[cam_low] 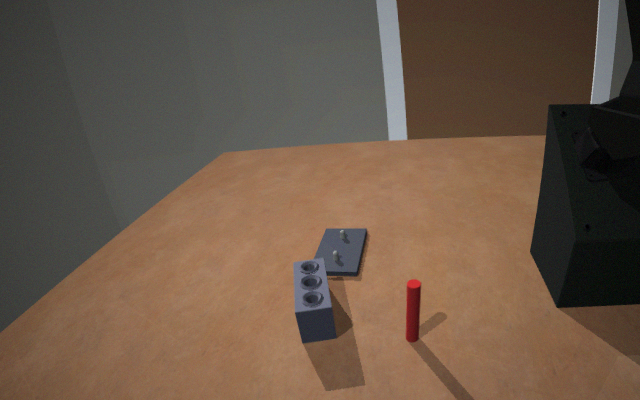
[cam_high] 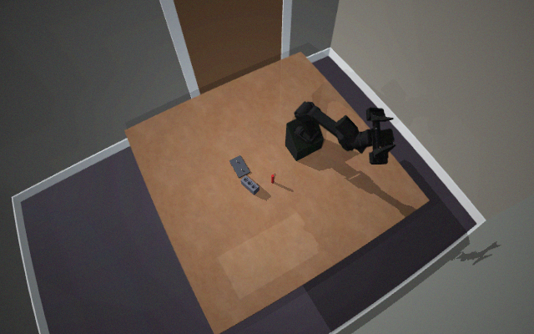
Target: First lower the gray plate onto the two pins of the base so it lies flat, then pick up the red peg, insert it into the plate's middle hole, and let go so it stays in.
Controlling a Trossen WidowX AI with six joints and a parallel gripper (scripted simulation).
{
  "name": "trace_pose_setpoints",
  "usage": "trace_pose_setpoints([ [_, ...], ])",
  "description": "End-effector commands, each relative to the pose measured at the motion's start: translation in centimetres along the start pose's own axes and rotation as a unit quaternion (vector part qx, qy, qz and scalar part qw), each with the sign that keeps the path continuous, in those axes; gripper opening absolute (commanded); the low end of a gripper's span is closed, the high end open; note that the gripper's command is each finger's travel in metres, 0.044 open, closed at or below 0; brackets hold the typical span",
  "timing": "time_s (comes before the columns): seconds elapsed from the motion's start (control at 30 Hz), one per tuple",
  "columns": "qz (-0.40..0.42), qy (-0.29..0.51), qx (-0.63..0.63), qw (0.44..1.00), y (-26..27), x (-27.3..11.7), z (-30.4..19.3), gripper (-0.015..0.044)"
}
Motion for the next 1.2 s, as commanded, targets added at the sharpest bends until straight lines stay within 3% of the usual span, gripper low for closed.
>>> trace_pose_setpoints([
  [0.0, 0.0, 0.0, 0.0, 1.0, 0.0, 0.0, 0.0, 0.0426],
  [0.37, 0.116, -0.104, 0.033, 0.987, 6.7, -2.1, 6.2, 0.044],
  [0.63, 0.293, -0.162, 0.132, 0.933, 16.1, -6.7, 10.2, 0.044],
  [0.97, 0.464, -0.12, 0.186, 0.858, 24.0, -13.0, 9.4, 0.044],
  [1.17, 0.564, -0.054, 0.211, 0.797, 28.5, -17.7, 6.8, 0.044],
])
Point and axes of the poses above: the point midway between the two fingers, 35 mm back from their tips, its own x axis out along the fingers, its own y axis across the jaws, z = x × y, the point moved 4 cm from there along -x, back along the fingers, and after that the axes turned 7 degrees about x, right-handed, at the moved point
